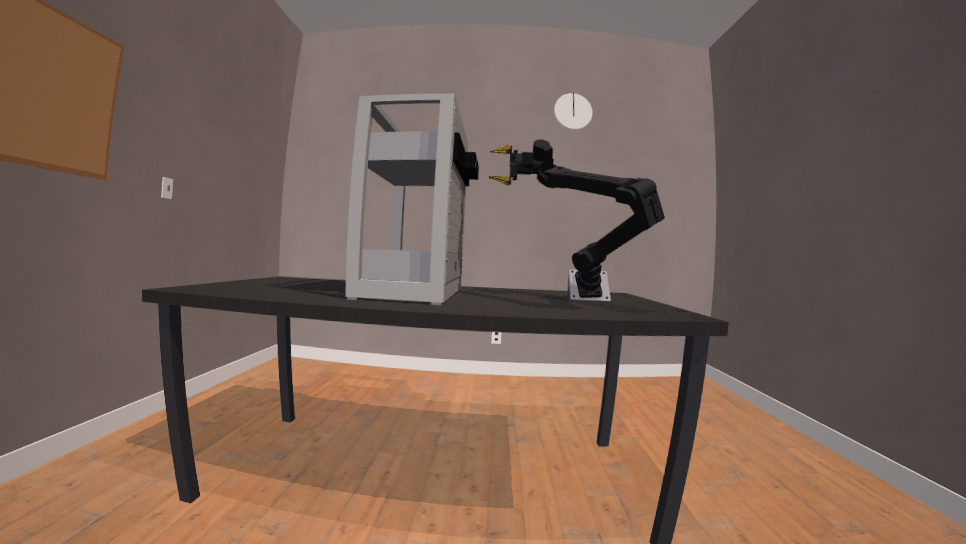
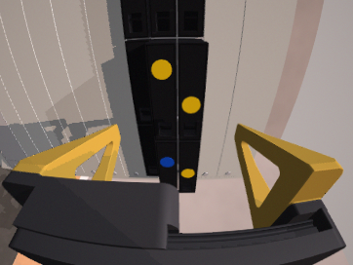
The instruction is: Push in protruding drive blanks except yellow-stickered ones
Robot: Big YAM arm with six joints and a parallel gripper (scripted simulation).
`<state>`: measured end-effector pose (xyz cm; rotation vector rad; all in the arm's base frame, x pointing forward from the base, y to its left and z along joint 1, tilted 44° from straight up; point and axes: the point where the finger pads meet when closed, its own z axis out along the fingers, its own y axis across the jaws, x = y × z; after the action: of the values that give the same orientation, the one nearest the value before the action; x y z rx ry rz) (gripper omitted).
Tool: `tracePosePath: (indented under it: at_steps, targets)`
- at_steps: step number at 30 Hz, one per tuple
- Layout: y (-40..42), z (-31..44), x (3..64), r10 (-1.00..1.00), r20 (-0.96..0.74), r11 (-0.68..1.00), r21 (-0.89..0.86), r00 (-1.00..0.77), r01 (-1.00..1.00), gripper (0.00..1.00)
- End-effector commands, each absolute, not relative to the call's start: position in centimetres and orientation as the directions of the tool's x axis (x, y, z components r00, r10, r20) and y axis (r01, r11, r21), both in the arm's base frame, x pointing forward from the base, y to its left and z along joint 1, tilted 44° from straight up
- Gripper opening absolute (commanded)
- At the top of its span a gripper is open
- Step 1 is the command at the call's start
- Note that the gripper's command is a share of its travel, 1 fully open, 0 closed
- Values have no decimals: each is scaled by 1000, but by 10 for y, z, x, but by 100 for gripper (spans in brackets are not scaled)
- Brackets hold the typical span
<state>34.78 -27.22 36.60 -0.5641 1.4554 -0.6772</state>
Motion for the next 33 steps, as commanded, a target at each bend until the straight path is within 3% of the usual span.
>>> tracePosePath:
  at_steps: [1, 33]
  targets:
    - [-280, 365, 345, -719, -695, 691, -718, -22, 84, 100]
    - [-357, 327, 357, -757, -653, 651, -752, 19, 104, 100]
